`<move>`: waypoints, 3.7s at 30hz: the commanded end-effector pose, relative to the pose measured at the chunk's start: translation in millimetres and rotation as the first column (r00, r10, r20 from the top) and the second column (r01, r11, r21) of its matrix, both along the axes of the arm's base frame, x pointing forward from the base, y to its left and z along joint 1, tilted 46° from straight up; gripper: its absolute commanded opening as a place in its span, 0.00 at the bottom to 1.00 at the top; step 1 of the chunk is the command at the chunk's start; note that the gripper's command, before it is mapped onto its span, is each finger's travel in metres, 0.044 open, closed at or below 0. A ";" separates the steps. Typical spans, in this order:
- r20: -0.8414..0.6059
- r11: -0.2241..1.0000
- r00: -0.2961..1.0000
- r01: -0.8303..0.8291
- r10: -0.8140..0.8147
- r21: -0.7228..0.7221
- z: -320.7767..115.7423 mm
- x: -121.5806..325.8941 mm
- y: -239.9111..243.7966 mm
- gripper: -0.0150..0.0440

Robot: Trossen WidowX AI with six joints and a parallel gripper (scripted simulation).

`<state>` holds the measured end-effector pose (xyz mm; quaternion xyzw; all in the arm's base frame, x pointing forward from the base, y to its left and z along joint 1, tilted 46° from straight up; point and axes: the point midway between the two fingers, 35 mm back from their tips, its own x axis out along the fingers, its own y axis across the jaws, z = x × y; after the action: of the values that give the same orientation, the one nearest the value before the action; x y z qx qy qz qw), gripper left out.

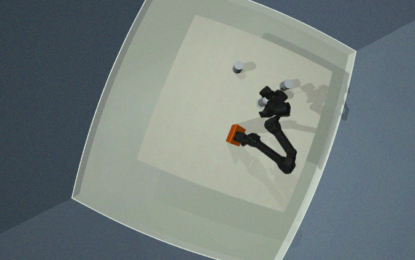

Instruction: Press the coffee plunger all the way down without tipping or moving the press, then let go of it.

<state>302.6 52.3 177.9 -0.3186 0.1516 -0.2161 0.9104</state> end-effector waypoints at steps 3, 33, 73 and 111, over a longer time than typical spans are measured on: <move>-0.034 1.000 0.999 0.015 -0.015 -0.017 -18.9 0.7 -12.4 0.46; -0.027 1.000 1.000 0.012 -0.013 -0.023 -51.2 11.8 -48.6 0.46; -0.022 1.000 1.000 0.013 -0.013 -0.026 -52.6 30.7 -51.1 0.46; -0.011 1.000 1.000 -0.006 0.006 -0.026 -49.1 32.4 -45.7 1.00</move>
<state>335.0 3.8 128.1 -0.3303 0.1555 -0.2192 0.9048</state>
